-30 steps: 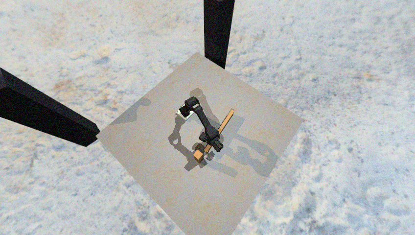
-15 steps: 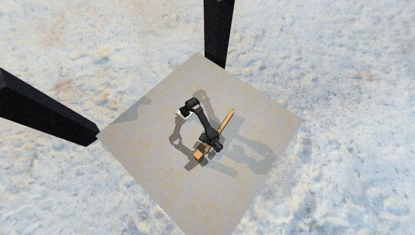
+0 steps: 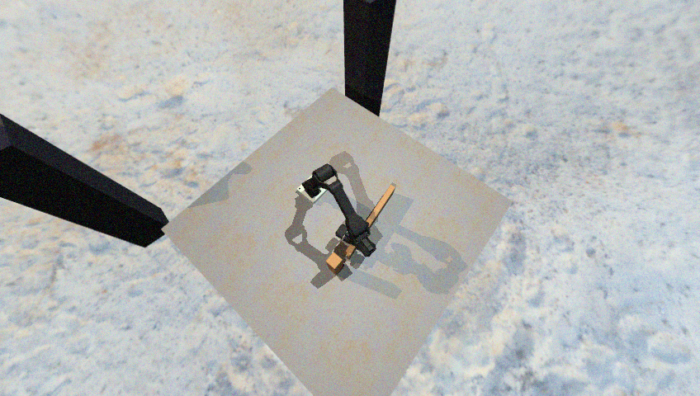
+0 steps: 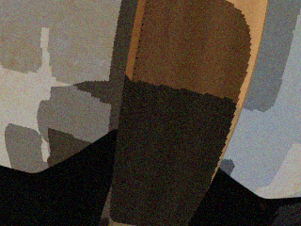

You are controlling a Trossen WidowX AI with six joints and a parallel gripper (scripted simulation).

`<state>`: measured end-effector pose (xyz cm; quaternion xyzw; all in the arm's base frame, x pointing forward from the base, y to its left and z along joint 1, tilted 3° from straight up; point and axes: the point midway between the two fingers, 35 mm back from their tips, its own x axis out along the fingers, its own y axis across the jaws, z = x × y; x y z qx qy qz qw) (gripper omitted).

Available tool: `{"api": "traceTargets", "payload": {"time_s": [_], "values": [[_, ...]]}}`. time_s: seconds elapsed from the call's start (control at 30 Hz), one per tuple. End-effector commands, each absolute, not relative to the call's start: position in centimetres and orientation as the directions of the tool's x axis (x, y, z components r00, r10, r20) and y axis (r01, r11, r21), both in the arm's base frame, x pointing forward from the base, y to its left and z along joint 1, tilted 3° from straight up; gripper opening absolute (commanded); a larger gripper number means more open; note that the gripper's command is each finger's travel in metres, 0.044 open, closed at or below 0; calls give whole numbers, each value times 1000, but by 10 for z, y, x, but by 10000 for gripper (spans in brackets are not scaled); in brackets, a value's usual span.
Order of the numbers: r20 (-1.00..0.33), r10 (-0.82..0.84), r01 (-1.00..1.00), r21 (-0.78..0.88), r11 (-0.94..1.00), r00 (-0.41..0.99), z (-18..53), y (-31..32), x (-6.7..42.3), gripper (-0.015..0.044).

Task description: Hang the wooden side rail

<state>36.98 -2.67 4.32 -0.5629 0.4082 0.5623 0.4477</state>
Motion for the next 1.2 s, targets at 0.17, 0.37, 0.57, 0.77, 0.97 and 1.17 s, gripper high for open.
{"api": "traceTargets", "payload": {"time_s": [0.17, 0.37, 0.57, 0.77, 0.97, 1.17], "values": [[-998, 50, -964, -47, -262, 36, 43, -26, 370, 0], [-998, 50, -964, -47, -262, 36, 43, -26, 370, 0], [-998, 50, -966, -47, -253, 36, 43, -26, 370, 0], [-998, 50, -970, -46, -238, 36, 43, -26, 370, 0], [-998, 50, -985, -44, -168, 36, 43, -26, 370, 0], [-998, 50, -991, -42, -129, 36, 43, -26, 369, 0]]}}
